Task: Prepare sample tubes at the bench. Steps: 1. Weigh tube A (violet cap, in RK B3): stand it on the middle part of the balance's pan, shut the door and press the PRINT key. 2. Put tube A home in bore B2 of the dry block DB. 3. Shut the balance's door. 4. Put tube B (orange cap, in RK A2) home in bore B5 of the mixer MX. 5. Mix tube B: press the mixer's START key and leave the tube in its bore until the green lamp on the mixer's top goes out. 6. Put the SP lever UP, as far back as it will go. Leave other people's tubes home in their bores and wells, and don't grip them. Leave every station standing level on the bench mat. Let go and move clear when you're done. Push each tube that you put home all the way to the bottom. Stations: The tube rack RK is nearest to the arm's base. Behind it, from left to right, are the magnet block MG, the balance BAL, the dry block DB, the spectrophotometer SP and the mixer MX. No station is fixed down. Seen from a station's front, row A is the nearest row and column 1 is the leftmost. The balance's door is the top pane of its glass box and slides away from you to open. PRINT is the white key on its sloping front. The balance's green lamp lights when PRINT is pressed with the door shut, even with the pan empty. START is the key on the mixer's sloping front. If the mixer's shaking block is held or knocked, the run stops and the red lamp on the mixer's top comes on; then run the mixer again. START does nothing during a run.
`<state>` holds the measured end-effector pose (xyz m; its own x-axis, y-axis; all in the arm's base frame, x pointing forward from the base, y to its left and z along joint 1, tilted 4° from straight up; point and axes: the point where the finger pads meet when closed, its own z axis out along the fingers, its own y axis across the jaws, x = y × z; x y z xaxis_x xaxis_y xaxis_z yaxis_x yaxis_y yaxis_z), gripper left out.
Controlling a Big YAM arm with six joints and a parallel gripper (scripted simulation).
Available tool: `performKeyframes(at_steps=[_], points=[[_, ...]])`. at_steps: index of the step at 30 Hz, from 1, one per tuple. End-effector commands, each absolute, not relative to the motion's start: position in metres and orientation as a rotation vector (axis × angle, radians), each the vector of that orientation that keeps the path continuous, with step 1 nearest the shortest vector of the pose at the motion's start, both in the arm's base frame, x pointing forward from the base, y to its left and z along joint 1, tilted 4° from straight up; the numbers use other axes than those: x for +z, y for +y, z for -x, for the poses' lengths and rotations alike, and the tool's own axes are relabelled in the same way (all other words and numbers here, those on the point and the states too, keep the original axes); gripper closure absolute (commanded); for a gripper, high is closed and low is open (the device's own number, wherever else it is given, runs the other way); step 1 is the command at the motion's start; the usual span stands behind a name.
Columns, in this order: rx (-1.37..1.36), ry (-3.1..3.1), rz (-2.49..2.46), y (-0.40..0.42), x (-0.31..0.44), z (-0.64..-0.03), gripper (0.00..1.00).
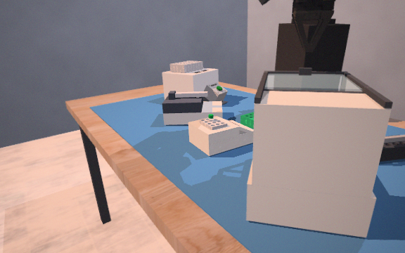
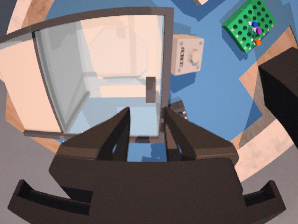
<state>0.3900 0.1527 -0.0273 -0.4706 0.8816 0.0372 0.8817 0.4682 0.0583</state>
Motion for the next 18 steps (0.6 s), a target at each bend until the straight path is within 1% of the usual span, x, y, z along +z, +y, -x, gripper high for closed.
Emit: performKeyframes(at_steps=[1, 18], points=[[-0.102, -2.68, 1.626, 0.154, -0.041, -0.387, 0.7], [-0.101, -2.686, 1.616, 0.158, -0.066, -0.386, 0.7]])
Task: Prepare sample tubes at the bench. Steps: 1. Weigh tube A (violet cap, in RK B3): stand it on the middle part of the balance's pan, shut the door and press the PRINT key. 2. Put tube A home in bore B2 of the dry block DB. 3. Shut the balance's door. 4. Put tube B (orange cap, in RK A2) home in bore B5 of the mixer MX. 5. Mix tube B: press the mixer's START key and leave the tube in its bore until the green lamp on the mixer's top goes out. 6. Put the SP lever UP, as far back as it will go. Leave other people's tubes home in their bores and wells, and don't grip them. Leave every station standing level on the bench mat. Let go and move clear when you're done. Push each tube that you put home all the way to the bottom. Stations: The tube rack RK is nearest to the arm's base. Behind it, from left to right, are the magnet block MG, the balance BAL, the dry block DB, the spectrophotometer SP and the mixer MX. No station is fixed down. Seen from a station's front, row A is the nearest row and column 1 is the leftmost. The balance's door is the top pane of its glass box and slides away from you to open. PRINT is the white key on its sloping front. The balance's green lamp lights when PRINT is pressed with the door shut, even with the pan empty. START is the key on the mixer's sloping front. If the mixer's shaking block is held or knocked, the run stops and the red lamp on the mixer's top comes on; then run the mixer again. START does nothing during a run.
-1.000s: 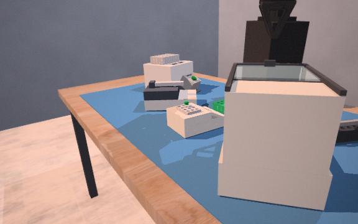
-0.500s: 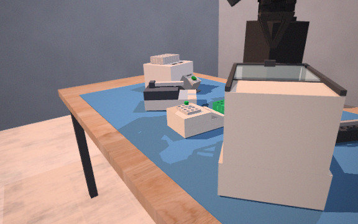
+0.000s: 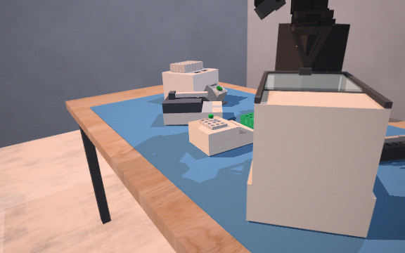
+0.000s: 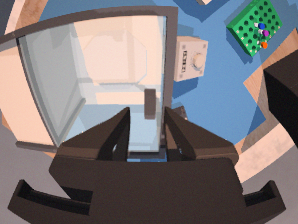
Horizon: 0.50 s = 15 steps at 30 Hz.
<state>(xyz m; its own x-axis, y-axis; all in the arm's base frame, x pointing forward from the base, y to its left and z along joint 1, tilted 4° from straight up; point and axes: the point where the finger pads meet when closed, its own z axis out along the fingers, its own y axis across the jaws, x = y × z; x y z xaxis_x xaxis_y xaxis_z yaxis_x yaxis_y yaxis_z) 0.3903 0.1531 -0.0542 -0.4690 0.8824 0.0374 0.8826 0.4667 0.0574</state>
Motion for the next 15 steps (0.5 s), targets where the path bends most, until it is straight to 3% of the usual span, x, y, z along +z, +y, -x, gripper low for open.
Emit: performKeyframes(at_steps=[1, 14, 15], points=[[-0.101, -2.686, 1.616, 0.158, -0.067, -0.386, 0.7], [-0.135, -2.699, 1.624, 0.158, -0.062, -0.399, 0.7], [-0.135, -2.699, 1.624, 0.158, -0.062, -0.399, 0.94]])
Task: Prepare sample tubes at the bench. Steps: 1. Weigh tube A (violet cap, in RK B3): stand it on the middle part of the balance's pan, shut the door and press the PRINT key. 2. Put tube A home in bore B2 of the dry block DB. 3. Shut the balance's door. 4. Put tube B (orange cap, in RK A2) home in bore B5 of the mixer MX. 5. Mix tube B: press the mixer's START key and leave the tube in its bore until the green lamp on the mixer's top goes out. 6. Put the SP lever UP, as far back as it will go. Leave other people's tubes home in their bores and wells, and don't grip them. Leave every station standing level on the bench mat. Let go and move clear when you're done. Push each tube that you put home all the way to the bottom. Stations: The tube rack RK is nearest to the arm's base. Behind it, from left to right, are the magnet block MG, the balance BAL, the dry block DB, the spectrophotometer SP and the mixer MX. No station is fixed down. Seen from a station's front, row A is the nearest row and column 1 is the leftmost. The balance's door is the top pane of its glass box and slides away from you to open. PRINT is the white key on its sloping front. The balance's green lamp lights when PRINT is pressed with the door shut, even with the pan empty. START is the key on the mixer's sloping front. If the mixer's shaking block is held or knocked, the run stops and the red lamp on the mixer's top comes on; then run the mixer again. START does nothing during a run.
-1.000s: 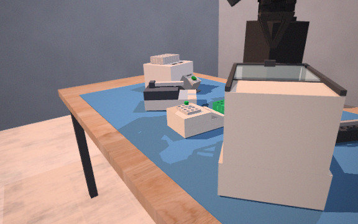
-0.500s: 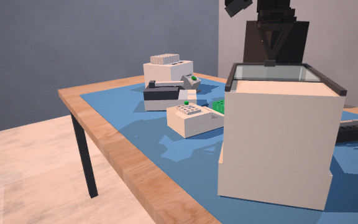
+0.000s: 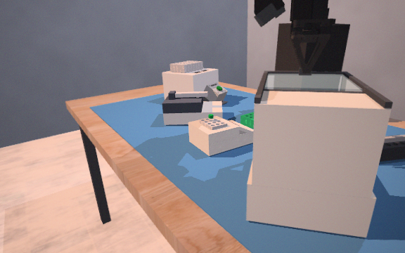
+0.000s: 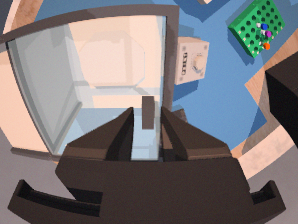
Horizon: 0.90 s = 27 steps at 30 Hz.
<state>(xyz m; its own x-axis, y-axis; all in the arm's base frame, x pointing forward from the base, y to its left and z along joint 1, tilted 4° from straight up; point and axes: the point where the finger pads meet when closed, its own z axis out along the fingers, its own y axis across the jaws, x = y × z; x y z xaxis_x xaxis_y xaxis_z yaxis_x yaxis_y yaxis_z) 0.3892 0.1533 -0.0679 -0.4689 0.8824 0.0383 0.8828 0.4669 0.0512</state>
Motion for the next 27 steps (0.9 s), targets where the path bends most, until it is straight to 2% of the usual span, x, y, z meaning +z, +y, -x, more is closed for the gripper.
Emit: performKeyframes(at_steps=[1, 27], points=[[-0.135, -2.699, 1.624, 0.158, -0.062, -0.399, 0.94], [-0.122, -2.694, 1.62, 0.168, -0.064, -0.409, 0.94]])
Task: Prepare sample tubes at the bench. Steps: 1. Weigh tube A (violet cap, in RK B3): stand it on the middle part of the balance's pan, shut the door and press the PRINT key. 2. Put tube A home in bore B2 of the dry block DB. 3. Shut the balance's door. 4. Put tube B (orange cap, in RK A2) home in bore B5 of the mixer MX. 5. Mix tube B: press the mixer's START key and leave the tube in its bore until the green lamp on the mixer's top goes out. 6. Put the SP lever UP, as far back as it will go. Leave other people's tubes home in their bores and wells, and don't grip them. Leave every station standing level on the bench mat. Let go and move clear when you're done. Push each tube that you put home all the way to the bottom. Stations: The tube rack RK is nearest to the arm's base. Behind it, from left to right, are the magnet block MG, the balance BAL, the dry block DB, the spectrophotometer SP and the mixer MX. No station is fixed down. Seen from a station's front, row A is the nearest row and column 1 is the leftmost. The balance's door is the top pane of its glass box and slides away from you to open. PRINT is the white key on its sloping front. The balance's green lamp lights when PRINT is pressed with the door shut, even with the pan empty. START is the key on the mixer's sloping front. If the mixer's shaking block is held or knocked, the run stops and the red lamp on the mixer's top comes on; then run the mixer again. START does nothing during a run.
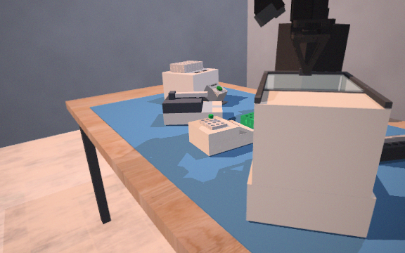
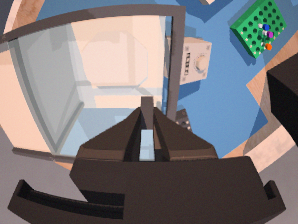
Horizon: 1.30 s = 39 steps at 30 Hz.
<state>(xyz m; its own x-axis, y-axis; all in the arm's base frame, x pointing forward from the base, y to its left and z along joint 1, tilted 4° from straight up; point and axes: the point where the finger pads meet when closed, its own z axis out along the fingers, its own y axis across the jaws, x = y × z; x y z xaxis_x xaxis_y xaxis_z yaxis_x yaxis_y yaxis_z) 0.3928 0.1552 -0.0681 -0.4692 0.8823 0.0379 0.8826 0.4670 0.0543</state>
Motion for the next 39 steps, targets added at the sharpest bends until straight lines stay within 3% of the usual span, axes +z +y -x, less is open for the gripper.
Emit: performKeyframes(at_steps=[1, 39], points=[[-0.121, -2.694, 1.62, 0.168, -0.064, -0.409, 0.94], [-0.123, -2.695, 1.621, 0.185, -0.062, -0.44, 0.94]])
